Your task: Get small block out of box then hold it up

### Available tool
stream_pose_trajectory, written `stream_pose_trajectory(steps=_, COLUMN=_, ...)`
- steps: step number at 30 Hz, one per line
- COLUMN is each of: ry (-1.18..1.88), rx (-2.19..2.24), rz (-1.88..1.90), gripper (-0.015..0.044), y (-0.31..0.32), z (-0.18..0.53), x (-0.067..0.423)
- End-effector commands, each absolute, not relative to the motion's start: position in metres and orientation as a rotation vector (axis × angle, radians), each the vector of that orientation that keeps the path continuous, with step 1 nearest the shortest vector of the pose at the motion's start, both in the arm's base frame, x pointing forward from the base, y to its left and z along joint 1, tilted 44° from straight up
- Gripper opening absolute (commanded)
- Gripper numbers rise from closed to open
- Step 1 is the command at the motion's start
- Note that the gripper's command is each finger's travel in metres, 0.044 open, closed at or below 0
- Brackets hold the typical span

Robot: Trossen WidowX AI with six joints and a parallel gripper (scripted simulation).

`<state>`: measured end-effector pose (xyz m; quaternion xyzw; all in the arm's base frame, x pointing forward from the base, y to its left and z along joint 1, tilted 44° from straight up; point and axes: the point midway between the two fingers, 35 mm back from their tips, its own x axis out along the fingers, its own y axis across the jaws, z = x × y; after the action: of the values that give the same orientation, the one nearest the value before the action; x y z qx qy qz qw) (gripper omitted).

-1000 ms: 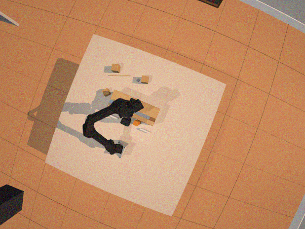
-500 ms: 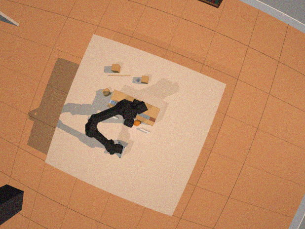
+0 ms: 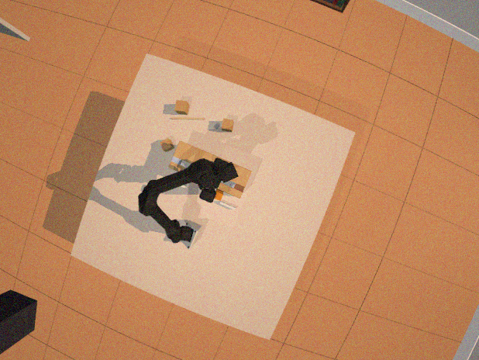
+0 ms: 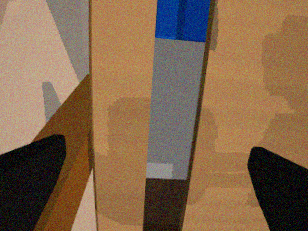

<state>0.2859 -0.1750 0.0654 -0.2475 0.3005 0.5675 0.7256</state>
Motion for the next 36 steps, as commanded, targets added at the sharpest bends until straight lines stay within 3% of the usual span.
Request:
stream_pose_trajectory(steps=1, ry=0.665, rx=-0.551, rz=1.251, gripper=0.0400, y=-0.182, z=0.060, x=0.285)
stream_pose_trajectory(steps=28, ry=0.663, rx=-0.547, rz=1.252, gripper=0.0400, y=-0.196, z=0.045, x=0.280)
stream_pose_trajectory(steps=36, ry=0.505, rx=-0.436, rz=1.275, gripper=0.0400, y=-0.151, z=0.077, x=0.250)
